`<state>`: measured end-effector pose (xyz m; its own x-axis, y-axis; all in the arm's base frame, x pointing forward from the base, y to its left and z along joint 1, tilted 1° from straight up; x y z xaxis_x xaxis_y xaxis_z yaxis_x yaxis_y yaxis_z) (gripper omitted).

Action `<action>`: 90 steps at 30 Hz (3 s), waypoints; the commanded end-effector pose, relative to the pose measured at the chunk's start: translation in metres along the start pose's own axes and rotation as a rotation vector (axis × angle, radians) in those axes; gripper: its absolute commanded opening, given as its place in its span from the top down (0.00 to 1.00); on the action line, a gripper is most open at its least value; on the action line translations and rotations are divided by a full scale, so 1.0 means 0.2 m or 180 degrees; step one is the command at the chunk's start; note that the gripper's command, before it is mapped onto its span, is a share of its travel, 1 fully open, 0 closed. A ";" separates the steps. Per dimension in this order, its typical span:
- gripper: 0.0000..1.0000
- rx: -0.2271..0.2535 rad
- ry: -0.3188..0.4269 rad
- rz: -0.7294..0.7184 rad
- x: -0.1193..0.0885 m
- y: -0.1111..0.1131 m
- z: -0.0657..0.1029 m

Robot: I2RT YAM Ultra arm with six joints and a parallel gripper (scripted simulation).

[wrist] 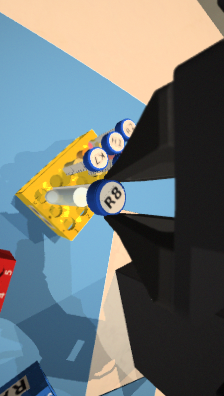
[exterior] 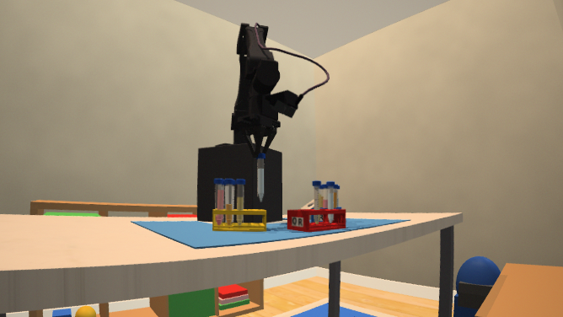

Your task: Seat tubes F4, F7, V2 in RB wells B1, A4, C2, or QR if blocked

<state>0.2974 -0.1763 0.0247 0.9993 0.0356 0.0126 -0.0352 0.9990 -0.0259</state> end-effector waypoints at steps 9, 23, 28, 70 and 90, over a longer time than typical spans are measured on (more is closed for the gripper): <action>1.00 -0.0003 -0.0044 -0.0018 -0.05 0.04 0.04; 1.00 -0.0003 -0.0042 0.0002 -0.13 0.12 0.04; 1.00 -0.0002 -0.0042 0.0002 -0.15 0.14 0.04; 1.00 0.0015 0.0023 0.0003 -0.17 0.43 0.04; 1.00 0.0012 0.0021 0.0003 0.01 0.67 0.04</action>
<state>0.2867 -0.0485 0.0288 0.9979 0.0613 0.0190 -0.0609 0.9979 -0.0225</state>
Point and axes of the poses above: the point where the finger pads meet when closed, its own z axis back along the fingers, its own y axis across the jaws, x = y × z, the point moved 9 cm from there along z, back along the fingers, and after that the axes turned 5 degrees about -z, right-handed, at the moved point
